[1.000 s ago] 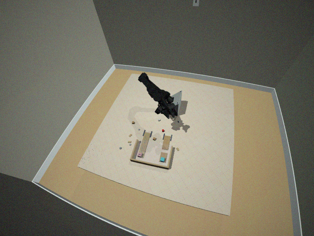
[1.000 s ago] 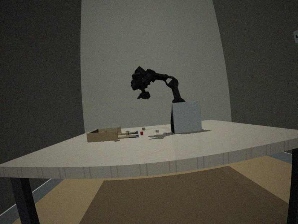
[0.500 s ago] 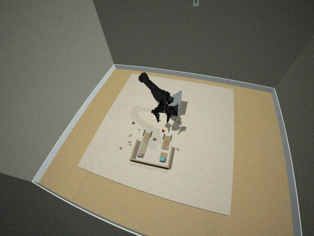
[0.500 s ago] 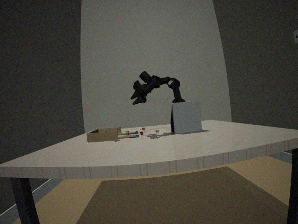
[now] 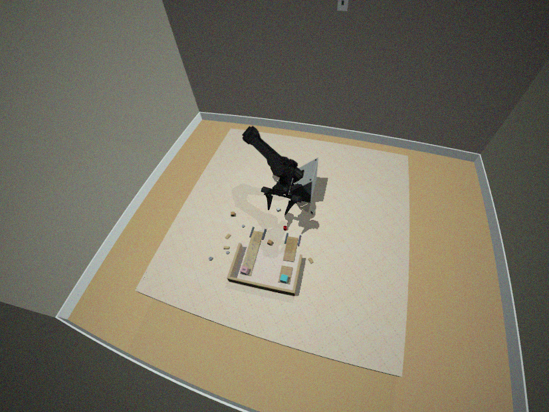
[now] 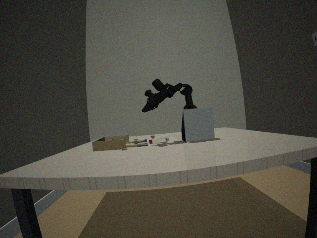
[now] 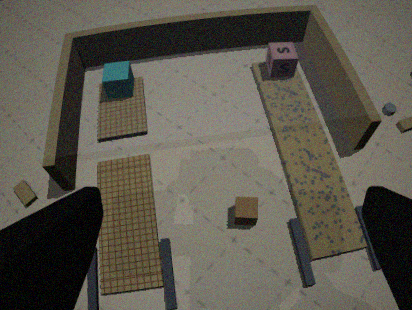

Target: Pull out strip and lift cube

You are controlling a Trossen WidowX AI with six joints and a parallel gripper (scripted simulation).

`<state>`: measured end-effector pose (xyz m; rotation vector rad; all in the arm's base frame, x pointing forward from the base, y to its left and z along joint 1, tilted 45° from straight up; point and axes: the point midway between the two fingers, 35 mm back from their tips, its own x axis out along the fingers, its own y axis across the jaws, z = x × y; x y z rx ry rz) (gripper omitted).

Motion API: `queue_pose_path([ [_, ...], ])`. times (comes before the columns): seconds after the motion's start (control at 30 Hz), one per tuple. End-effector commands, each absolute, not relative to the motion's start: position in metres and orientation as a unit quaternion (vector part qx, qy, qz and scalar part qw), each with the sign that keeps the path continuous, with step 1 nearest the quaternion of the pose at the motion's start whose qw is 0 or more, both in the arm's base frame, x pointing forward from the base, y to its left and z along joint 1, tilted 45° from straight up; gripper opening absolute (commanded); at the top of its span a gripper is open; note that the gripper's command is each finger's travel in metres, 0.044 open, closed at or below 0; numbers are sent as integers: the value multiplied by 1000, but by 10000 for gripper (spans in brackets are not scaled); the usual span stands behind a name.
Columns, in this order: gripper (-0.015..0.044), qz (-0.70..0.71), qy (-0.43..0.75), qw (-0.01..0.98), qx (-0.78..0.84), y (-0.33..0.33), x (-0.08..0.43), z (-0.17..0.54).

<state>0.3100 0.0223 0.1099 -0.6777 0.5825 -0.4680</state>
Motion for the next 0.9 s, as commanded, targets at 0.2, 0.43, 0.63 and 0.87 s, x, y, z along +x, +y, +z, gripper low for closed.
queue_pose_path([
  [0.2, 400, -227, 279, 873, -330, 21, 309, 110],
  [0.43, 269, -241, 314, 856, -332, 9, 324, 111],
  [0.63, 111, -274, 419, 803, -322, -36, 358, 114],
  [0.87, 0, -296, 551, 725, -287, -96, 372, 114],
])
